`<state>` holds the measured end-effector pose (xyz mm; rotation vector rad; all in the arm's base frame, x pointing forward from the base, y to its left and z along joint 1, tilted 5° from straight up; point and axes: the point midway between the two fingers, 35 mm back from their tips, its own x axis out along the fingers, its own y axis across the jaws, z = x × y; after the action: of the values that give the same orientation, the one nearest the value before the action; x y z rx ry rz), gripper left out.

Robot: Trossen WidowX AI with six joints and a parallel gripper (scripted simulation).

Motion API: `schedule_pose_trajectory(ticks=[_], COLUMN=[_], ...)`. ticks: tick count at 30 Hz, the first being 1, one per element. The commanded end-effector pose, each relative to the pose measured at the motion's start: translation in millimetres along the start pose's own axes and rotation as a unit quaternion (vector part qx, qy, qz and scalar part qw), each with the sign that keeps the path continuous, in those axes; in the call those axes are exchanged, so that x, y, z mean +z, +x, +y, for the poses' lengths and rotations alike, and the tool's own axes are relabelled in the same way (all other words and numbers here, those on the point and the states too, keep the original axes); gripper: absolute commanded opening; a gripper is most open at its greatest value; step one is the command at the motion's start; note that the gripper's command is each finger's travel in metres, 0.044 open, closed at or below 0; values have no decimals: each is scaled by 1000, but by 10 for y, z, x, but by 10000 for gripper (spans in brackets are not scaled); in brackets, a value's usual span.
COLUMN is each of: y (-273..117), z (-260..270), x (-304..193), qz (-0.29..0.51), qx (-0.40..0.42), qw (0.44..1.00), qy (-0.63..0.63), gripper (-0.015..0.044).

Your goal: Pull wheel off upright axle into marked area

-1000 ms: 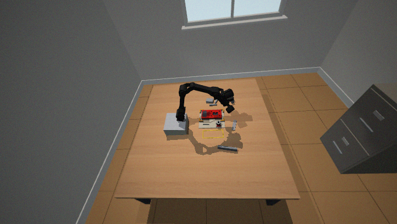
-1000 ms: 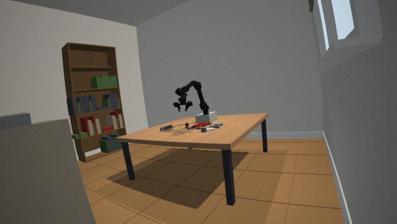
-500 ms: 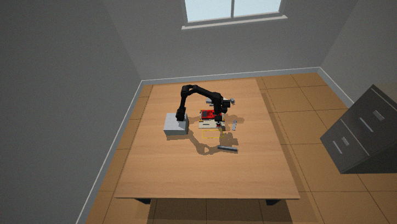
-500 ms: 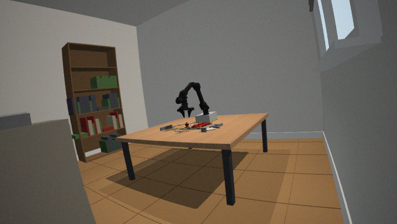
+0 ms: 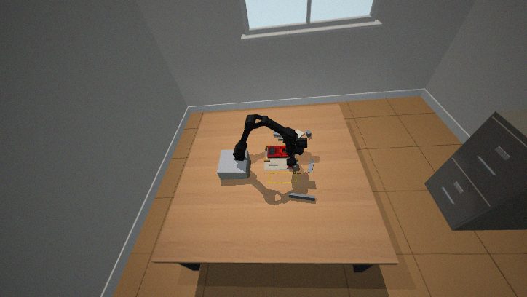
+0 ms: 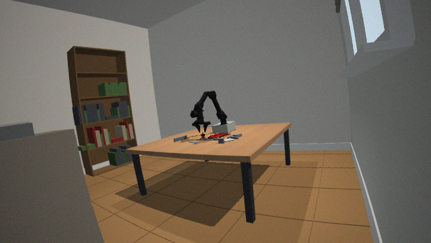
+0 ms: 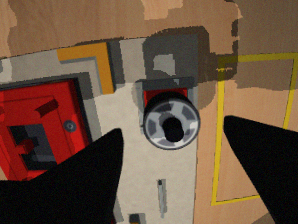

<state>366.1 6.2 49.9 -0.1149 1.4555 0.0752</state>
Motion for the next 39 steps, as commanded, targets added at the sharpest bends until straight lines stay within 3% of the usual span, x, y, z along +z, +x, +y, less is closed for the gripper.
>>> schedule_pose_trajectory(ticks=[1,4,7,16,22,39], y=[230,277,249,249,238,182], z=[-8,-8,4,4,4,4], x=[-47,-58,-75,-75,-74,-70], qz=[4,4,11,11,11,10], qx=[-2,-2,1,1,1,0], qw=[1000,1000,1000,1000,1000,1000], qy=[1,1,1,1,1,1], gripper=[300,300,221,161,4,0])
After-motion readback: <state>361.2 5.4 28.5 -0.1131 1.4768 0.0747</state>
